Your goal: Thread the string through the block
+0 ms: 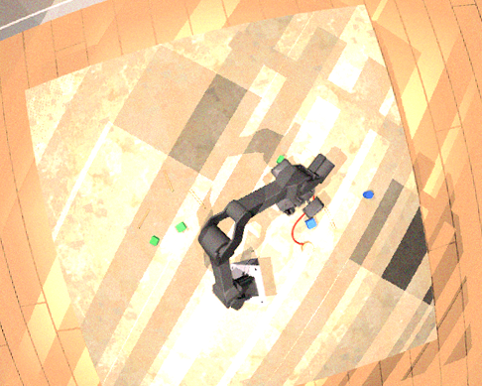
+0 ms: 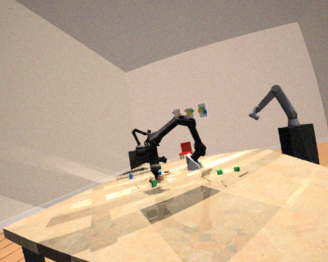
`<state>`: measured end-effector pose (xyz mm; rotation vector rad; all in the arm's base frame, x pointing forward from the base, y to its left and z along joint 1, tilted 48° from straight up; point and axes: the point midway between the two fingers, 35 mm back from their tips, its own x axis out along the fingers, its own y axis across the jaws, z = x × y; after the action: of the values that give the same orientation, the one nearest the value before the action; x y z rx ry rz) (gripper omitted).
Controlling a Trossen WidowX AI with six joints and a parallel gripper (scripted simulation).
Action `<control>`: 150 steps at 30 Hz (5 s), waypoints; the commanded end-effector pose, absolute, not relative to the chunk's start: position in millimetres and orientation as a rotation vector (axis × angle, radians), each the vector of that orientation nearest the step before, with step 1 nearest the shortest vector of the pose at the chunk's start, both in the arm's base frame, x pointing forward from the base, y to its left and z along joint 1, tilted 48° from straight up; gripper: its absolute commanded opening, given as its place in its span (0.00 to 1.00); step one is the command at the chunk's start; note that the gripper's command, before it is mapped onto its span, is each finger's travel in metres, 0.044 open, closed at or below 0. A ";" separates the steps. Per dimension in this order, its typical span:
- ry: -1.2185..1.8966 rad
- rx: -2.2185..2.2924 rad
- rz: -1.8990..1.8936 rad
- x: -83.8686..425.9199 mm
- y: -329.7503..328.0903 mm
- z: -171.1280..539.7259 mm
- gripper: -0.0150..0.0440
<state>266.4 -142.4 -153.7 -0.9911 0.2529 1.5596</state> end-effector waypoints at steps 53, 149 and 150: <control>1.595 1.098 0.182 240.5 -165.7 -74.2 0.46; 1.695 1.504 -0.264 242.5 -102.2 -123.8 0.25; 1.695 1.504 -0.264 242.5 -102.2 -123.8 0.25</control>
<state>242.3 -102.0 -123.9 1.5040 1.6958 -0.2641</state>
